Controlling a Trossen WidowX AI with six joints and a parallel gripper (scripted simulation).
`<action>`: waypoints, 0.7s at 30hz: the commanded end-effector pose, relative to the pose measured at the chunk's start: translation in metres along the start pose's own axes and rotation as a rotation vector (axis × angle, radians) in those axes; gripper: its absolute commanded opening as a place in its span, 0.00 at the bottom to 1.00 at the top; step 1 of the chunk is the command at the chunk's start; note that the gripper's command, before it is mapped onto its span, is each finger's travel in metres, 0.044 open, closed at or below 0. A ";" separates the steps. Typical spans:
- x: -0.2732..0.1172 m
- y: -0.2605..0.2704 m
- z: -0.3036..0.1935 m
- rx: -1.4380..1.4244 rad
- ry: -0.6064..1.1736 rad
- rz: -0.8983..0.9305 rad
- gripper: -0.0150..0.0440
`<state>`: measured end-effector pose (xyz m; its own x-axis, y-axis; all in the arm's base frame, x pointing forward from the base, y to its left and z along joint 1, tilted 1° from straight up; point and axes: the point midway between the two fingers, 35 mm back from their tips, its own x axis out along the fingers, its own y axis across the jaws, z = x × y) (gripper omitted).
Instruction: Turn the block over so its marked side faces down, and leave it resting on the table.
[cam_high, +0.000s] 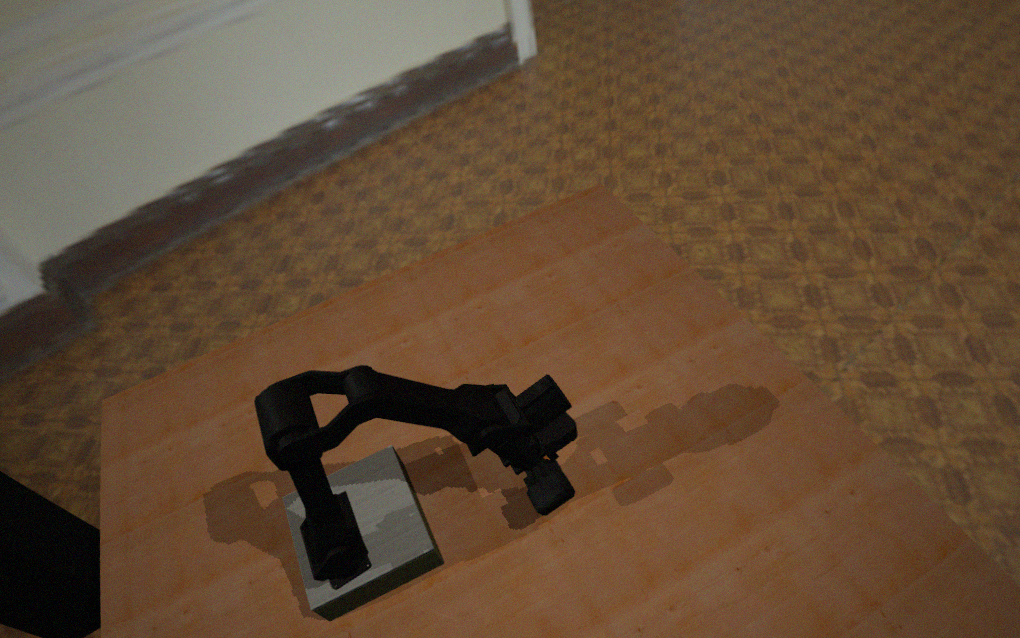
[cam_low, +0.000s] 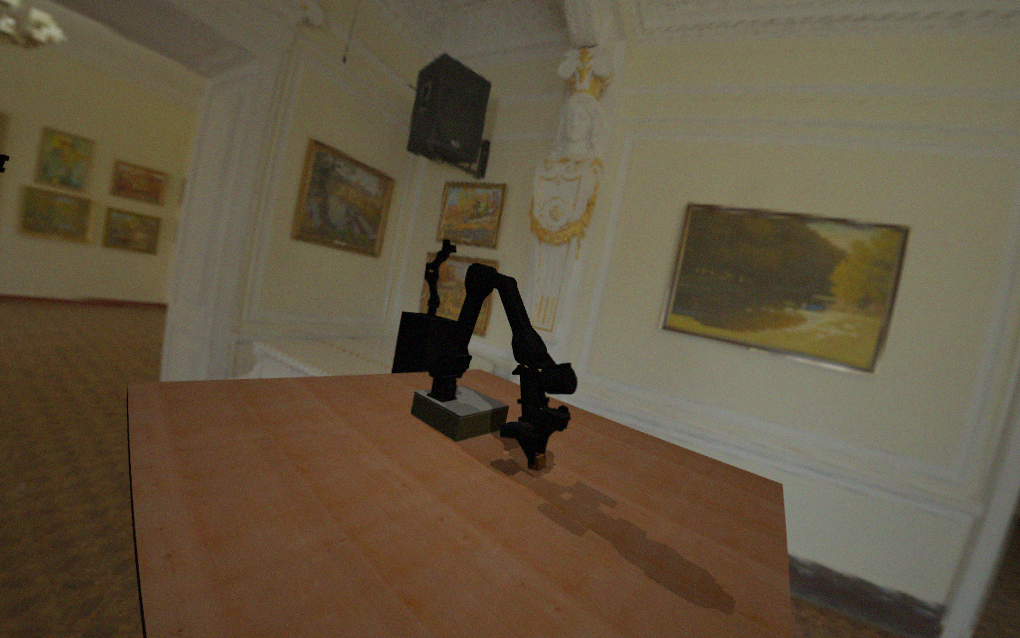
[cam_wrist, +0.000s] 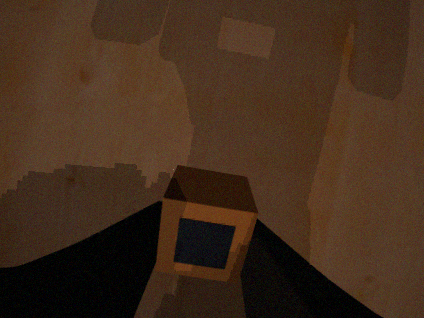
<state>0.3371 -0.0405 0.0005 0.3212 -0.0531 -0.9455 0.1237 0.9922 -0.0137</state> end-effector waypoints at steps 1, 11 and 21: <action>0.000 -0.001 -0.002 -0.005 -0.073 -0.005 0.25; -0.004 -0.001 -0.006 -0.005 -0.209 -0.006 0.25; 0.011 -0.001 -0.003 -0.005 -0.283 -0.005 0.25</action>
<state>0.3370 -0.0407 -0.0022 0.5472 -0.0795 -0.8332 0.1244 0.9922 -0.0130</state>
